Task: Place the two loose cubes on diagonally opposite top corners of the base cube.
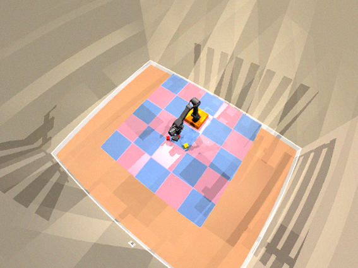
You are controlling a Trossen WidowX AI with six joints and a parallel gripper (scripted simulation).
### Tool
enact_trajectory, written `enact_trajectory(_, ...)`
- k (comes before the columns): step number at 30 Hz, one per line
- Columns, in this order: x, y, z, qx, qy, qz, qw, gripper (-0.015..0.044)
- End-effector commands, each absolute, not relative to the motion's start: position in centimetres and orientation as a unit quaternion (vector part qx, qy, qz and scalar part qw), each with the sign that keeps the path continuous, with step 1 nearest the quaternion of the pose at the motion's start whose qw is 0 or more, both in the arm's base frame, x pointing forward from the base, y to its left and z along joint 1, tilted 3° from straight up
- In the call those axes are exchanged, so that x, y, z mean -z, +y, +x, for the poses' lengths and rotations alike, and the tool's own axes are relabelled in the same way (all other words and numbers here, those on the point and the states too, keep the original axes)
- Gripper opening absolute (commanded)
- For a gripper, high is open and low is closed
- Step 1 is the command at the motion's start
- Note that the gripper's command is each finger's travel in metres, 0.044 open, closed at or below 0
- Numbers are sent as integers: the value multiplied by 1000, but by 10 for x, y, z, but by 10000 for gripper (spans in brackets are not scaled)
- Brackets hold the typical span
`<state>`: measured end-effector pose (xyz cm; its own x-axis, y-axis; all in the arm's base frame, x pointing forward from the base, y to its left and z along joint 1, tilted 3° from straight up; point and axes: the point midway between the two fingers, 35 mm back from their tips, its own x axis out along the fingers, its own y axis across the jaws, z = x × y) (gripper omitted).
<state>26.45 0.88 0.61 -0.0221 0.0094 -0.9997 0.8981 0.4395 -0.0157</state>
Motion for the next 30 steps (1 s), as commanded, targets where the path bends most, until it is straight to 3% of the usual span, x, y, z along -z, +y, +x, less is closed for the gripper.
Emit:
enact_trajectory(1,4,8,261,379,612,367,588,265)
enact_trajectory(15,24,8,259,379,612,367,588,265)
enact_trajectory(21,24,8,259,379,612,367,588,107)
enact_trajectory(30,11,8,263,379,612,367,588,105)
